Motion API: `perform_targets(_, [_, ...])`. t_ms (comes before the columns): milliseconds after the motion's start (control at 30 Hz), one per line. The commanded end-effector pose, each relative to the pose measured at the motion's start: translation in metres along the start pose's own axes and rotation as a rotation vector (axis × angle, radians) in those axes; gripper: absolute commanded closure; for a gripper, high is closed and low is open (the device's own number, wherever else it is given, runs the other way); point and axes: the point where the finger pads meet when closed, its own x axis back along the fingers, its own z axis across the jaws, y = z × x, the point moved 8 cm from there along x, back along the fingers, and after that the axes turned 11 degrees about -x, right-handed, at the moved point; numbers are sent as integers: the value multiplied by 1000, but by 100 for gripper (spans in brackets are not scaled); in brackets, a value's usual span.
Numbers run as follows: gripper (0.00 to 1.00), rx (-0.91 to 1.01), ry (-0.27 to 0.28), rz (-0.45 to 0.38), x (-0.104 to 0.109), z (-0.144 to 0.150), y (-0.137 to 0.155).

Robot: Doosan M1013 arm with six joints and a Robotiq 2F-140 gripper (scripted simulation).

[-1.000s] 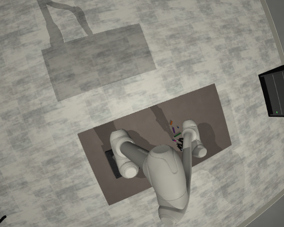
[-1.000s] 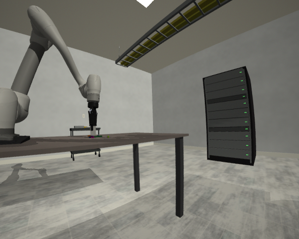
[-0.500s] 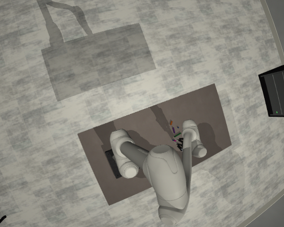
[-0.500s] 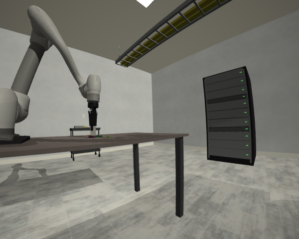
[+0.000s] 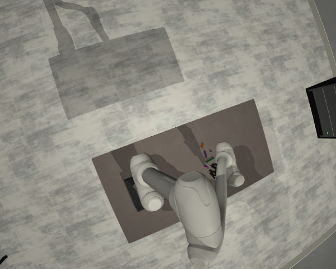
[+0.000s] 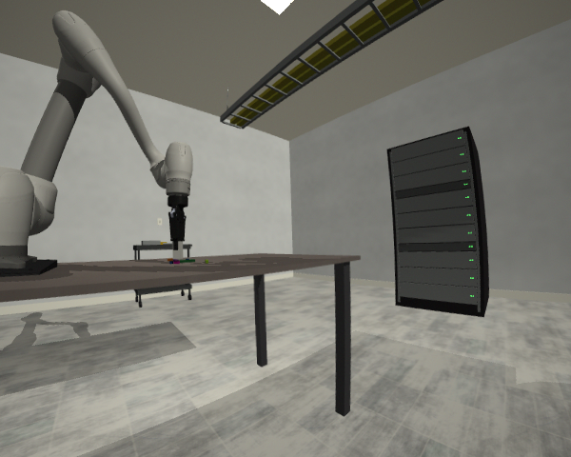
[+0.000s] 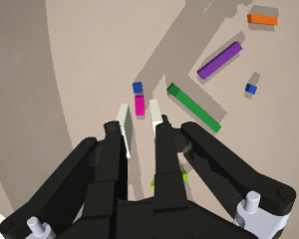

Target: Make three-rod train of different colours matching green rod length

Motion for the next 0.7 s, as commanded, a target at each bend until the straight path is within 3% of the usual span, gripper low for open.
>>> perform_targets(0, [85, -1, -1, 2, -4, -2, 1])
perform_targets(667, [85, -1, -1, 2, -17, -2, 1])
